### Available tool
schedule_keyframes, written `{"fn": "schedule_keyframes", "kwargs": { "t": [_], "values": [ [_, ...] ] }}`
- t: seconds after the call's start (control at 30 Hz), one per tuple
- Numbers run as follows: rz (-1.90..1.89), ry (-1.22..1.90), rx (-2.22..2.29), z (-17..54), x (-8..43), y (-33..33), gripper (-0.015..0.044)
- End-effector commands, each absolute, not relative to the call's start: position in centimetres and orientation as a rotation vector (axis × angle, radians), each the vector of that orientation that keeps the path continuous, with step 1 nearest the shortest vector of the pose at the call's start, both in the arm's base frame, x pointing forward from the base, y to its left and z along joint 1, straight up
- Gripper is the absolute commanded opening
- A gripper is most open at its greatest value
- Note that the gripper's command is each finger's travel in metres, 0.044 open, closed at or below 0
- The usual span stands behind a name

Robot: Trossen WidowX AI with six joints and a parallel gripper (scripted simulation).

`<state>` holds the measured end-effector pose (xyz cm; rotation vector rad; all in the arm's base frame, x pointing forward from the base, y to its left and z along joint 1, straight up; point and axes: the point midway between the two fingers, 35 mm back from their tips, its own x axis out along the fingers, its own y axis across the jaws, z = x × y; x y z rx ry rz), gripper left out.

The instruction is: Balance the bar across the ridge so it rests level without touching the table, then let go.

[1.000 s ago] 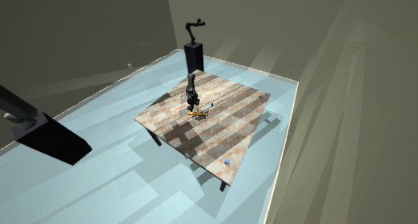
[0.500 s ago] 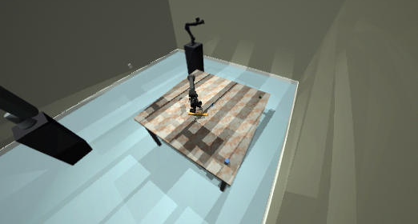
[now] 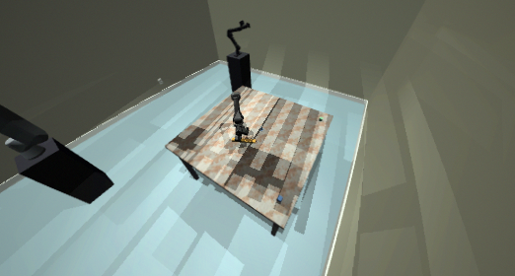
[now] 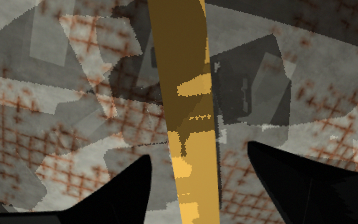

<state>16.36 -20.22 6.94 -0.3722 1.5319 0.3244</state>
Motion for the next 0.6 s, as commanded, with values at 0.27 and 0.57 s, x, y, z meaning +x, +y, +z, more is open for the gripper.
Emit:
{"fn": "schedule_keyframes", "kwargs": {
  "t": [0.27,0.57],
  "values": [
    [0.328,1.533,-0.360,4.8,16.3,-20.0,0.0315],
    [0.328,1.533,-0.359,4.6,16.3,-20.0,0.0315]
  ]
}}
